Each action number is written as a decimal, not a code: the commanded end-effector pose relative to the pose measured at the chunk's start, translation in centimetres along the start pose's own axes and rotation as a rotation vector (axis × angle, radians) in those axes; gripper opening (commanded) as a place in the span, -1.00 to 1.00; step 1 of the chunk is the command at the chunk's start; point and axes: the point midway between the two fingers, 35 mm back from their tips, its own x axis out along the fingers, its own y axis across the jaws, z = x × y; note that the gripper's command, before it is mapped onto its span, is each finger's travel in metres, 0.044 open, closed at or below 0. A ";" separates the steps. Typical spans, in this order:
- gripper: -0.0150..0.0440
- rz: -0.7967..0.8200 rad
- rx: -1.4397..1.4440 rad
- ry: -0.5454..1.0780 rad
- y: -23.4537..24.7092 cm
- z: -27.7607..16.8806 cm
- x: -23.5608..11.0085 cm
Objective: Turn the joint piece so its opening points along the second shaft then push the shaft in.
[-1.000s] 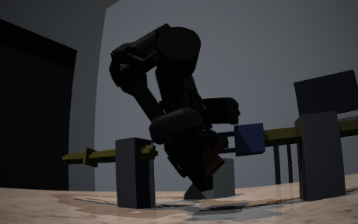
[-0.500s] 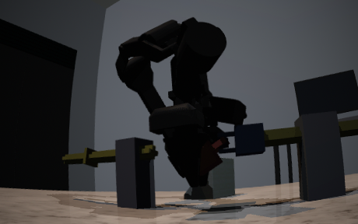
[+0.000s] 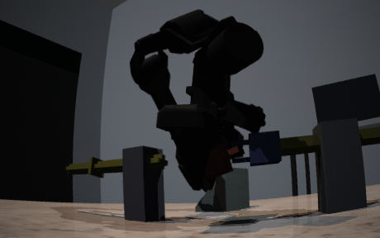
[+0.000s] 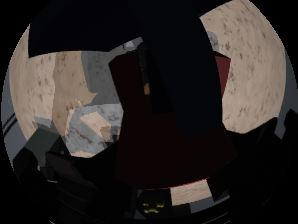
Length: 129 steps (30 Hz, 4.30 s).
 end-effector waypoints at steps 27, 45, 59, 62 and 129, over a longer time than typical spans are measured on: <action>-0.49 0.012 0.025 0.064 0.1 -0.3 -0.5; 0.01 0.011 0.021 0.060 0.1 -0.3 -0.5; 1.00 0.011 0.021 0.060 0.1 -0.3 -0.5; 1.00 0.011 0.021 0.060 0.1 -0.3 -0.5; 1.00 0.031 1.070 -0.313 0.4 -2.1 -15.5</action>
